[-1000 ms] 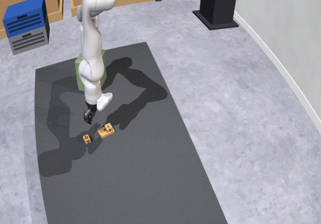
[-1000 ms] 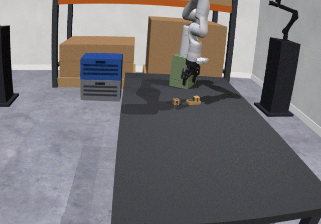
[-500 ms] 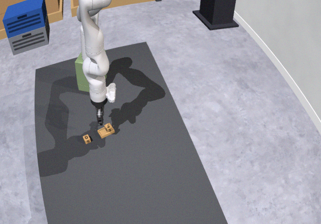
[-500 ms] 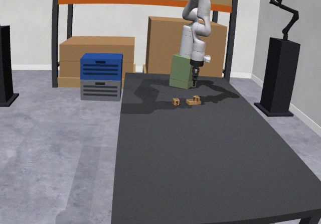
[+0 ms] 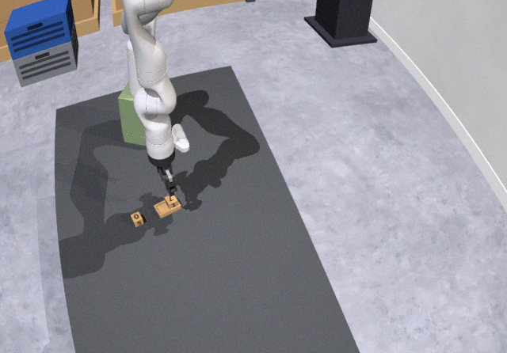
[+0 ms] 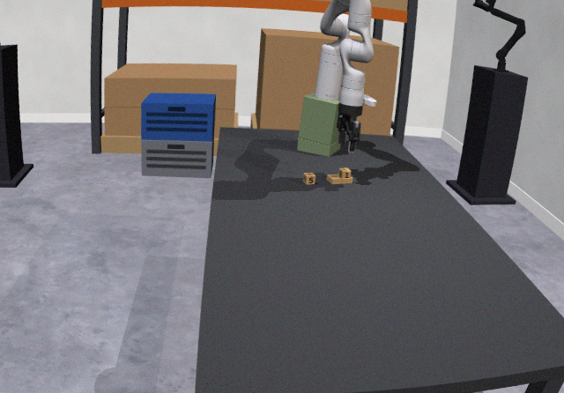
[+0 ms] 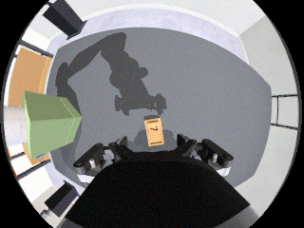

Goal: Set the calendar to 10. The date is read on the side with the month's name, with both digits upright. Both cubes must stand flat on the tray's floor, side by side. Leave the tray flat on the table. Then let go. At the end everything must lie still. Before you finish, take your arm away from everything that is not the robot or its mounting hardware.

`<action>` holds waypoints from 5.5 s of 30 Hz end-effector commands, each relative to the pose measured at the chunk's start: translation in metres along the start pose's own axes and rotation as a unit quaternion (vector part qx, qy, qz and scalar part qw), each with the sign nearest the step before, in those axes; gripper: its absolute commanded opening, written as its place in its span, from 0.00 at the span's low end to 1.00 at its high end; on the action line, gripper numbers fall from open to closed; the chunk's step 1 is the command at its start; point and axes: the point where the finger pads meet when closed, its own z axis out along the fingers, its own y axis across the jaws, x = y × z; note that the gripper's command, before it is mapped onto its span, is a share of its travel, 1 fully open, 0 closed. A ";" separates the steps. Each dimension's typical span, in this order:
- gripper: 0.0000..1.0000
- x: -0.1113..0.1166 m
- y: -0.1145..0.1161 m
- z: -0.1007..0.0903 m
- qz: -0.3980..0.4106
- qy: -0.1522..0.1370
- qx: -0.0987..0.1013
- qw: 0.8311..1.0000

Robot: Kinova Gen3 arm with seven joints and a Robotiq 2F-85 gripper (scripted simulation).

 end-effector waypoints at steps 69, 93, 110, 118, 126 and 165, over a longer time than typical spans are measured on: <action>0.46 0.004 0.007 0.006 -0.053 0.002 -0.011 0.999; 0.46 0.004 0.007 0.037 -0.053 0.002 -0.011 0.999; 0.46 0.004 0.007 0.050 -0.053 0.002 -0.011 0.999; 0.46 0.005 0.007 0.051 -0.053 0.002 -0.011 0.999; 0.46 0.005 0.007 0.051 -0.053 0.002 -0.011 0.999; 0.46 0.005 0.007 0.051 -0.053 0.002 -0.011 0.999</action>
